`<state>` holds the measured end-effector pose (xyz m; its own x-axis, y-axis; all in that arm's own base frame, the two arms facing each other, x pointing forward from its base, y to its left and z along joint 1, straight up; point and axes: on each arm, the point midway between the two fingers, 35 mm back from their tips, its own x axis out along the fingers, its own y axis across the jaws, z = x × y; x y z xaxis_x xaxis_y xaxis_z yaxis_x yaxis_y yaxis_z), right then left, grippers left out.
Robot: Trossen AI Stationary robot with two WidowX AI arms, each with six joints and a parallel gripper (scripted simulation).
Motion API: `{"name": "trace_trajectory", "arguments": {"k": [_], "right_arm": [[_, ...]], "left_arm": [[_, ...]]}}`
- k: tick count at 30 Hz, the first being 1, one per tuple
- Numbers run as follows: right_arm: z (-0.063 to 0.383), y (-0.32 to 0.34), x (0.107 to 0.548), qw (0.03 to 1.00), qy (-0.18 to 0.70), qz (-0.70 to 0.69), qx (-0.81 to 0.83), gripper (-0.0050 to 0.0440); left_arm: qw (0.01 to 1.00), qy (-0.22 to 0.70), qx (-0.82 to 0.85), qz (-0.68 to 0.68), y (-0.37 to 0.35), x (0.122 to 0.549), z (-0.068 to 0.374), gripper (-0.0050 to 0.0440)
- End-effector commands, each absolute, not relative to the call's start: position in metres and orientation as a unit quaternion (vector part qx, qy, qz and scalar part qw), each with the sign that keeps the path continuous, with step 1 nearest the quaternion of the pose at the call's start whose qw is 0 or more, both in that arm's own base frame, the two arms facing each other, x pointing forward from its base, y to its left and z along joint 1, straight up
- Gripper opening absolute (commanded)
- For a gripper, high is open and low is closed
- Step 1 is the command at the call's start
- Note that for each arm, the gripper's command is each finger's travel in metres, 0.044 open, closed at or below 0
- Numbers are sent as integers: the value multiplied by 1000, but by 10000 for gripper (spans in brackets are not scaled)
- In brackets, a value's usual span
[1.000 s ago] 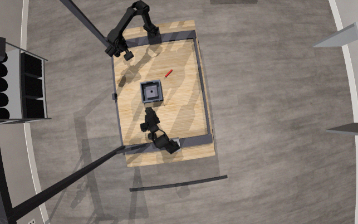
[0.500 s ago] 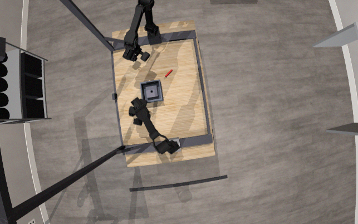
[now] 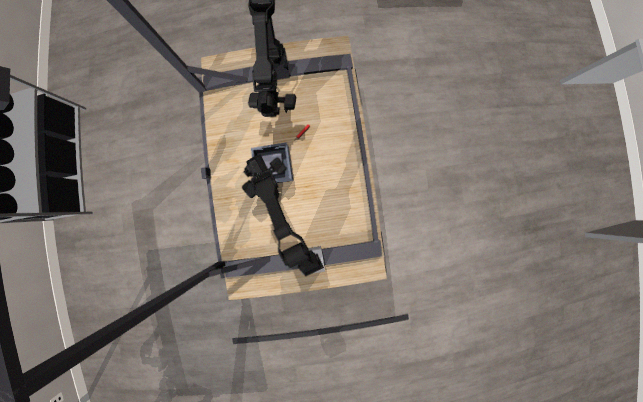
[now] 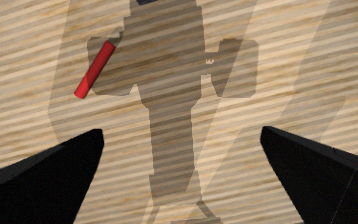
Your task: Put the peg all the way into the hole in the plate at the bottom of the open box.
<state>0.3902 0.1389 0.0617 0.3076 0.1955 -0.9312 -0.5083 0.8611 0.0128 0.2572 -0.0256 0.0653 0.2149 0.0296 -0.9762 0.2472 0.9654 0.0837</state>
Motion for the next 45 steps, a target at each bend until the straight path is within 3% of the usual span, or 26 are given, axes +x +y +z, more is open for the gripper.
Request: {"name": "trace_trajectory", "arguments": {"k": [1, 12, 29, 37, 39, 42, 45], "right_arm": [[66, 111, 415, 814, 554, 143, -97, 440], [65, 91, 426, 821, 560, 93, -65, 440], [67, 93, 423, 822, 558, 97, -67, 440], [90, 63, 418, 854, 513, 74, -41, 440], [90, 63, 418, 854, 513, 74, -41, 440], [106, 40, 412, 877, 477, 53, -26, 440], [116, 24, 406, 892, 450, 38, -16, 440]], "left_arm": [[795, 605, 46, -16, 5, 276, 54, 440], [820, 563, -57, 84, 58, 309, 43, 440], [821, 560, -65, 94, 63, 309, 41, 440], [790, 569, -171, 149, 71, 311, 32, 248], [790, 569, -171, 149, 71, 311, 32, 248], [753, 570, -262, 197, 78, 311, 25, 176], [718, 566, -331, 232, 83, 311, 20, 170]]}}
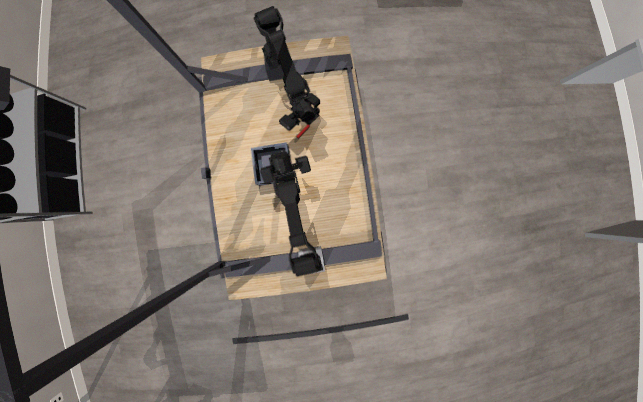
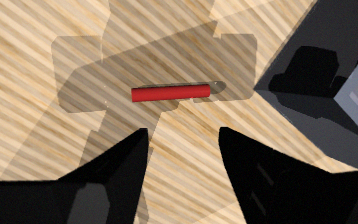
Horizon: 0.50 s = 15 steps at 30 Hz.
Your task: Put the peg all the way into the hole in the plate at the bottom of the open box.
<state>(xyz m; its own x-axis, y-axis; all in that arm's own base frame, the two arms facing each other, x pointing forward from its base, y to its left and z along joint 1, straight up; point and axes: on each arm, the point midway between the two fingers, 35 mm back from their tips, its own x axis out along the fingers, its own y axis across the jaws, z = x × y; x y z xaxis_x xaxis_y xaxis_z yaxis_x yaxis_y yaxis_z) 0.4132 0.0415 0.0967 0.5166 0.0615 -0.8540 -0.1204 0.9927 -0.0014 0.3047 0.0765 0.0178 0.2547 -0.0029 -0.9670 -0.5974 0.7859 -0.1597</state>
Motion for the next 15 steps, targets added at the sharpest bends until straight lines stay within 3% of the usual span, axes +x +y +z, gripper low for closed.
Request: {"name": "trace_trajectory", "arguments": {"k": [1, 15], "right_arm": [[119, 20, 405, 896, 442, 33, -13, 440], [150, -32, 375, 940, 341, -27, 12, 440]], "left_arm": [[706, 564, -352, 243, 85, 311, 18, 170], [505, 500, -602, 365, 109, 306, -8, 170]]}}
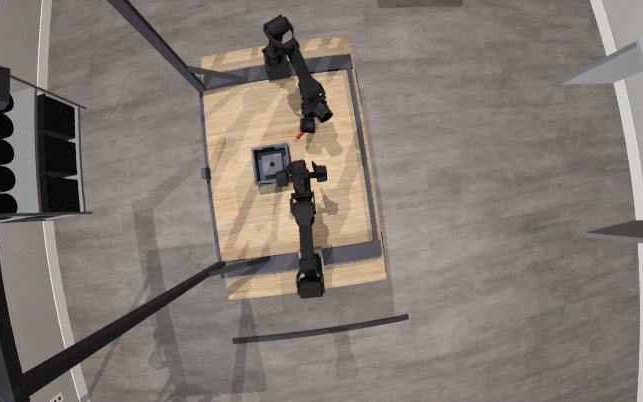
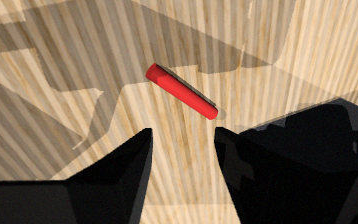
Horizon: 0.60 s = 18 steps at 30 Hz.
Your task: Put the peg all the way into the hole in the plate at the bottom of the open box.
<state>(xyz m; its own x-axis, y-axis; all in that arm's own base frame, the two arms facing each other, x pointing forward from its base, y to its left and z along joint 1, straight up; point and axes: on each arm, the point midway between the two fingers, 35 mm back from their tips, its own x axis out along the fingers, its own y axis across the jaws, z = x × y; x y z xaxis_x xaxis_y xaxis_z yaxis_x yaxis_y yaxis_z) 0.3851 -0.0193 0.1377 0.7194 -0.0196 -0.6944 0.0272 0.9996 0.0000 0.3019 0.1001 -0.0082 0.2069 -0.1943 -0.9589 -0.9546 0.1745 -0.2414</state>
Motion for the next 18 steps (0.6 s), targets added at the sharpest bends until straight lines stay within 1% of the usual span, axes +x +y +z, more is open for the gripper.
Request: {"name": "trace_trajectory", "arguments": {"k": [1, 11, 13, 18], "right_arm": [[152, -35, 372, 942, 334, -31, 13, 440], [166, -61, 349, 960, 271, -70, 21, 440], [166, -61, 349, 960, 271, -70, 21, 440], [165, -64, 345, 961, 266, -76, 22, 440]], "left_arm": [[488, 492, -618, 372, 110, 306, -10, 170], [286, 406, -751, 436, 122, 294, -34, 170], [286, 406, -751, 436, 122, 294, -34, 170], [222, 372, -781, 449, 126, 292, -39, 170]]}}
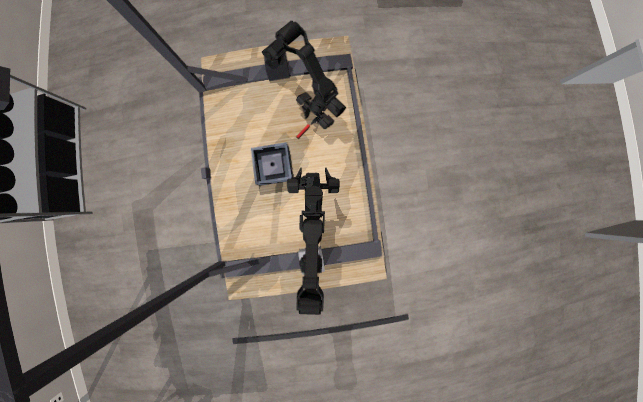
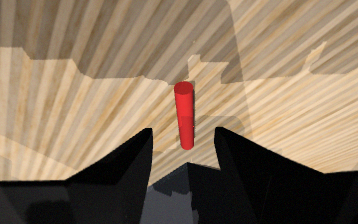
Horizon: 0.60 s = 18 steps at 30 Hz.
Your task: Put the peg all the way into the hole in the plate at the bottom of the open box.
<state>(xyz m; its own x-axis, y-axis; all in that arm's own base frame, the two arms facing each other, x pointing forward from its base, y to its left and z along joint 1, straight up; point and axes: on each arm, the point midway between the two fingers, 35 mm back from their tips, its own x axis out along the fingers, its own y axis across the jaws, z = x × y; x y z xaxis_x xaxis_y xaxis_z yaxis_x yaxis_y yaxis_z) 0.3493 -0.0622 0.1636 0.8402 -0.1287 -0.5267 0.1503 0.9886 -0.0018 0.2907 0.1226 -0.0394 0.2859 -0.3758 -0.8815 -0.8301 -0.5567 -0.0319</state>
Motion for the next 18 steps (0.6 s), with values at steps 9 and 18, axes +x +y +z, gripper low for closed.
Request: {"name": "trace_trajectory", "arguments": {"k": [9, 18], "right_arm": [[163, -64, 346, 960, 270, -75, 22, 440], [167, -64, 348, 961, 265, -75, 20, 440]], "left_arm": [[217, 367, -786, 448, 123, 302, -47, 170], [214, 369, -784, 452, 114, 305, -67, 170]]}}
